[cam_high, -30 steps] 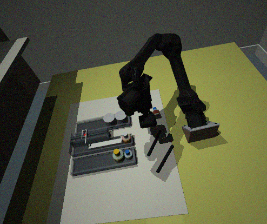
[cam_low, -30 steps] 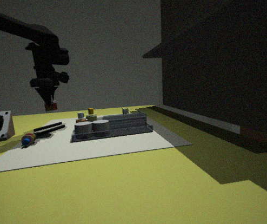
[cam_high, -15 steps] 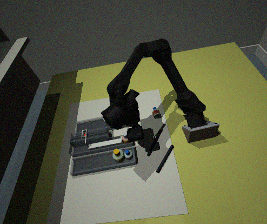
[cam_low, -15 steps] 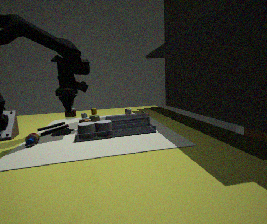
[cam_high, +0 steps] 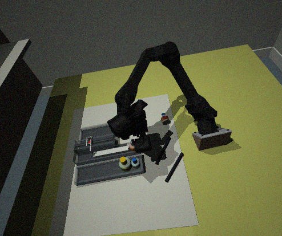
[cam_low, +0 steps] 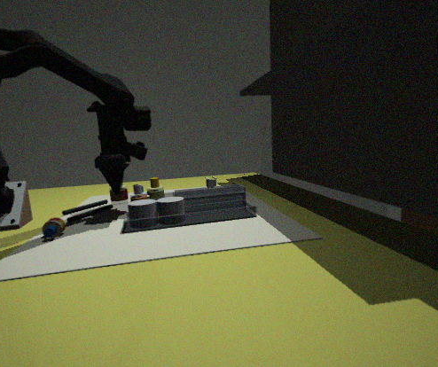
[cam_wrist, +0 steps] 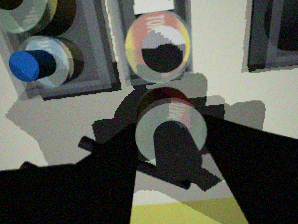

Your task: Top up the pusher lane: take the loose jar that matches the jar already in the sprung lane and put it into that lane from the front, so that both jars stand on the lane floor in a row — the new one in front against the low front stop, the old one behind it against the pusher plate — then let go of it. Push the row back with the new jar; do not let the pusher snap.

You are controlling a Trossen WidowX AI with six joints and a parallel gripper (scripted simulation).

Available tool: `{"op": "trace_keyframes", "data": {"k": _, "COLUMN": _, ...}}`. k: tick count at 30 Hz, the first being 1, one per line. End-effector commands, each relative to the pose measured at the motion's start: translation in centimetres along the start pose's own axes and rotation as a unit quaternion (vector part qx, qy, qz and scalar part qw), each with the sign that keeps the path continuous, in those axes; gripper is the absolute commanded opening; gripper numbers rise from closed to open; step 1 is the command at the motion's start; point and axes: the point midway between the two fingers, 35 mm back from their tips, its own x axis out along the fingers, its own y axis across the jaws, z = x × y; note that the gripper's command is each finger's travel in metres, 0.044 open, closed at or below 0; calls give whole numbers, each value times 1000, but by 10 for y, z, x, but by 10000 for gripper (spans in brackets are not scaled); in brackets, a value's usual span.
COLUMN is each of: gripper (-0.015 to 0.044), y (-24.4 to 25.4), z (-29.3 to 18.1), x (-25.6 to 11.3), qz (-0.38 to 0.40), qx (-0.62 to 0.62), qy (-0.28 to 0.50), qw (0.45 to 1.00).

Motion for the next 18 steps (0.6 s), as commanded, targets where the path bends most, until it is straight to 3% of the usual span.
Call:
{"op": "trace_keyframes", "data": {"k": 1, "gripper": 0, "y": 0, "z": 1, "x": 1, "qz": -1, "qx": -2, "qy": -2, "qw": 1000}}
{"op": "trace_keyframes", "data": {"k": 18, "gripper": 0, "y": 0, "z": 8, "x": 2, "qz": -1, "qx": -2, "qy": -2, "qw": 1000}}
